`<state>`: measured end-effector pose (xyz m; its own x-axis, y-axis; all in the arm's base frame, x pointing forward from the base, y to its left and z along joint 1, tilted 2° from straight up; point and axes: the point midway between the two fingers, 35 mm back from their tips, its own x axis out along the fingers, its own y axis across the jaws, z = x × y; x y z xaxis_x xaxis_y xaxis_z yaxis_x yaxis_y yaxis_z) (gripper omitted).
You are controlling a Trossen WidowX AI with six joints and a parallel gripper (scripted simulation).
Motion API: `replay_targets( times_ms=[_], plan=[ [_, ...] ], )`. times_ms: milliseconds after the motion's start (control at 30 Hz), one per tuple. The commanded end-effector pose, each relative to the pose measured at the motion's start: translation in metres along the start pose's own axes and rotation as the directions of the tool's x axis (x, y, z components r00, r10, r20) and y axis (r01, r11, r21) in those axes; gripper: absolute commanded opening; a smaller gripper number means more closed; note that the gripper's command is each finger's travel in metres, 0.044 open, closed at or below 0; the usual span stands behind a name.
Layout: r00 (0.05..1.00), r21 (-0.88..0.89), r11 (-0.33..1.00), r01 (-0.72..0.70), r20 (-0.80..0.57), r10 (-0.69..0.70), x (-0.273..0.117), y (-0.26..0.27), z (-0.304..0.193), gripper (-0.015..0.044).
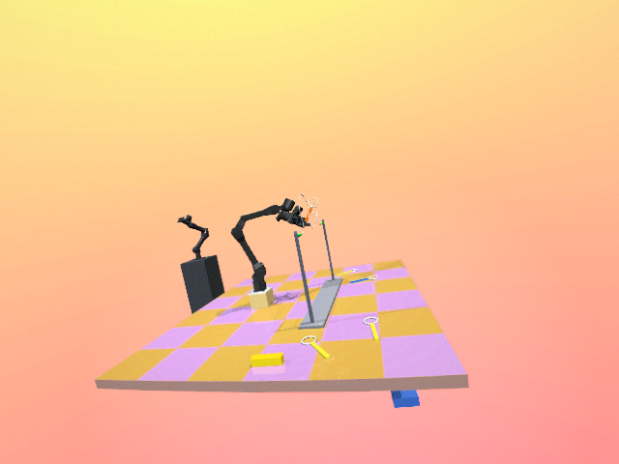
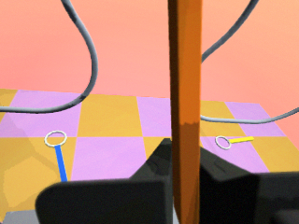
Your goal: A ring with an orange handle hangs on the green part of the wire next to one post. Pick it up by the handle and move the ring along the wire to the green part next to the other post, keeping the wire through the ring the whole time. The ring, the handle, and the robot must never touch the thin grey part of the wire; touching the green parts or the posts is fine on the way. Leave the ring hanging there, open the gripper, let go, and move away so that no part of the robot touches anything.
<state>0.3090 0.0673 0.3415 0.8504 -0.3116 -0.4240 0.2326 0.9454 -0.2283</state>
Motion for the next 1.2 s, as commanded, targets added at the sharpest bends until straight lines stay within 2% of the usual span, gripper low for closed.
replay_targets(
  times_ms=[0,500,1167],
  plan=[
    [0.999,-0.074,0.996,0.043,0.01,-0.043,0.001,-0.005,-0.001,-0.015],
    [0.98,-0.337,0.92,0.198,0.077,-0.182,0.001,-0.025,0.003,-0.015],
    [0.926,-0.611,0.696,0.376,0.216,-0.31,-0.002,-0.048,0.016,-0.015]
  ],
)
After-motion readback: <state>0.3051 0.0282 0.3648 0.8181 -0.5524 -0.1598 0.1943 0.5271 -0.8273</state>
